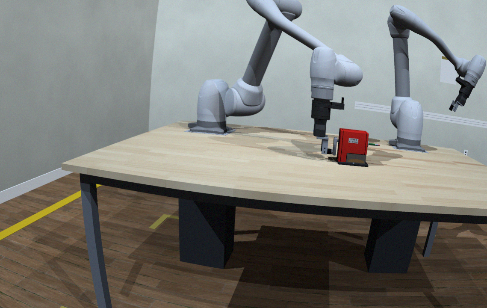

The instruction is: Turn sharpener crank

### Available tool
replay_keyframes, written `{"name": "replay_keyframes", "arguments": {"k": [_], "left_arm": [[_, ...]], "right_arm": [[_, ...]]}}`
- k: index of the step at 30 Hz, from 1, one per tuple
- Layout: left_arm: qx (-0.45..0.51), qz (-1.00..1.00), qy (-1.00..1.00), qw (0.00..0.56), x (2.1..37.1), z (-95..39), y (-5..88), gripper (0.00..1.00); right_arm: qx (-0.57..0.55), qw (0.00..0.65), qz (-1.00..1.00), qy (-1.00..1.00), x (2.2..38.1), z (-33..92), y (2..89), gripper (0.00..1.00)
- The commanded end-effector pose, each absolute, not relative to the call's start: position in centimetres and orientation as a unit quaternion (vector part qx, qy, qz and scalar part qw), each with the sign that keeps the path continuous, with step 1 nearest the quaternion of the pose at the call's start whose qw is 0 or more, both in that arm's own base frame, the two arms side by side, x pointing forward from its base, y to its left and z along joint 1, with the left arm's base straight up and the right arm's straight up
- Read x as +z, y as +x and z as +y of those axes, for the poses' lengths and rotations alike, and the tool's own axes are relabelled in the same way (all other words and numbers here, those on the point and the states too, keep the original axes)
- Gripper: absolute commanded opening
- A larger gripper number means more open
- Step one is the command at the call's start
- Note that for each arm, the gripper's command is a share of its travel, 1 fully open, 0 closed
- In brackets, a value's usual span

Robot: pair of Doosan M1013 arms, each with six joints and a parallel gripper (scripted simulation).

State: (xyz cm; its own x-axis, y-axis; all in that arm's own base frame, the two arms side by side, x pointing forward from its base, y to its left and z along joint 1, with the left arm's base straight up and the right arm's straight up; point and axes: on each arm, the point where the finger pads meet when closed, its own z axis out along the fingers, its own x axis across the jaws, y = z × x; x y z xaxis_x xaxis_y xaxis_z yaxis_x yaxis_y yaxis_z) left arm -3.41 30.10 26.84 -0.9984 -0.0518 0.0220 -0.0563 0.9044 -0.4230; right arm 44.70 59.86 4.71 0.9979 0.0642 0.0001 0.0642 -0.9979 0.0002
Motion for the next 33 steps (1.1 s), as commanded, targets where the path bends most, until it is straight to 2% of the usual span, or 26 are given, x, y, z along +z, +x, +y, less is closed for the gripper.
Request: {"name": "replay_keyframes", "arguments": {"k": [1, 33], "left_arm": [[0.216, -0.976, 0.028, 0.005, 26.89, 30.14, -3.43, 1.0], [0.216, -0.976, 0.028, 0.005, 26.89, 30.14, -3.43, 1.0]], "right_arm": [[0.0, -0.001, 0.032, 0.999, 4.52, 59.9, 44.73, 0.97], [0.0, -0.001, 0.032, 0.999, 3.74, 59.9, 44.73, 0.97]]}}
